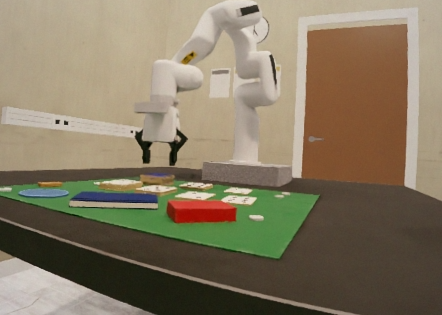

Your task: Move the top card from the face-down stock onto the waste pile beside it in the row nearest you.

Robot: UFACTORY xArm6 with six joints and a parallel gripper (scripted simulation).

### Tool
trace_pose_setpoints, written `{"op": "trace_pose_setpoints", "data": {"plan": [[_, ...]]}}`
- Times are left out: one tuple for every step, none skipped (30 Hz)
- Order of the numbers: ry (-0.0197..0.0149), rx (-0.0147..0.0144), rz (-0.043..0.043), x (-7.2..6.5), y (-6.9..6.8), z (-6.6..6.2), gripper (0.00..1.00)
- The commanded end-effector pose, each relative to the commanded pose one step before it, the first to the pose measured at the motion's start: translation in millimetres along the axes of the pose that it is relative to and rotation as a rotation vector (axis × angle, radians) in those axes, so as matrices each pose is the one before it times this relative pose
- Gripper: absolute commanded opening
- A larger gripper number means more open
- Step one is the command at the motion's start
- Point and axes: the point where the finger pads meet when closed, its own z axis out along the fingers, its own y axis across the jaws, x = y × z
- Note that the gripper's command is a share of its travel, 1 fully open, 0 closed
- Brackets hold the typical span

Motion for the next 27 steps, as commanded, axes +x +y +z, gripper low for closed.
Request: {"op": "trace_pose_setpoints", "data": {"plan": [[0.00363,-0.00208,-0.00001,1.67,0.8,6.81,0.87],[0.0,0.0,0.0,0.02,-0.02,1.55,0.87],[0.0,0.0,0.0,0.01,-0.02,1.41,0.87],[0.0,0.0,0.0,0.01,-0.02,1.27,0.87],[0.0,0.0,0.0,0.01,-0.01,1.11,0.87],[0.0,0.0,0.0,0.01,-0.01,0.96,0.87],[0.0,0.0,0.0,0.01,-0.01,0.82,0.87],[0.0,0.0,0.0,0.0,0.0,0.0,0.87],[0.0,0.0,0.0,0.0,0.0,0.0,0.87],[0.0,0.0,0.0,0.01,-0.01,0.67,0.87],[0.0,0.0,0.0,0.0,-0.01,0.53,0.87],[0.0,0.0,0.0,0.0,-0.01,0.4,0.87],[0.0,0.0,0.0,0.0,0.0,0.28,0.87],[0.0,0.0,0.0,0.0,0.0,0.18,0.87],[0.0,0.0,0.0,0.0,0.0,0.1,0.87],[0.0,0.0,0.0,0.0,0.0,0.04,0.87],[0.0,0.0,0.0,0.0,0.0,0.01,0.87],[0.0,0.0,0.0,0.0,0.0,0.0,0.87],[0.0,0.0,0.0,0.0,0.0,0.0,0.87],[0.0,0.0,0.0,0.0,0.0,0.0,0.87],[0.0,0.0,0.0,0.0,0.0,0.0,0.87],[0.0,0.0,0.0,0.0,0.0,0.0,0.87],[0.0,0.0,0.0,0.0,0.0,0.0,0.87],[0.0,0.0,0.0,0.0,0.0,0.0,0.87],[0.0,0.0,0.0,0.0,0.0,0.0,0.87],[0.0,0.0,0.0,0.0,0.0,0.0,0.87],[0.0,0.0,0.0,0.0,0.0,0.0,0.87]]}}
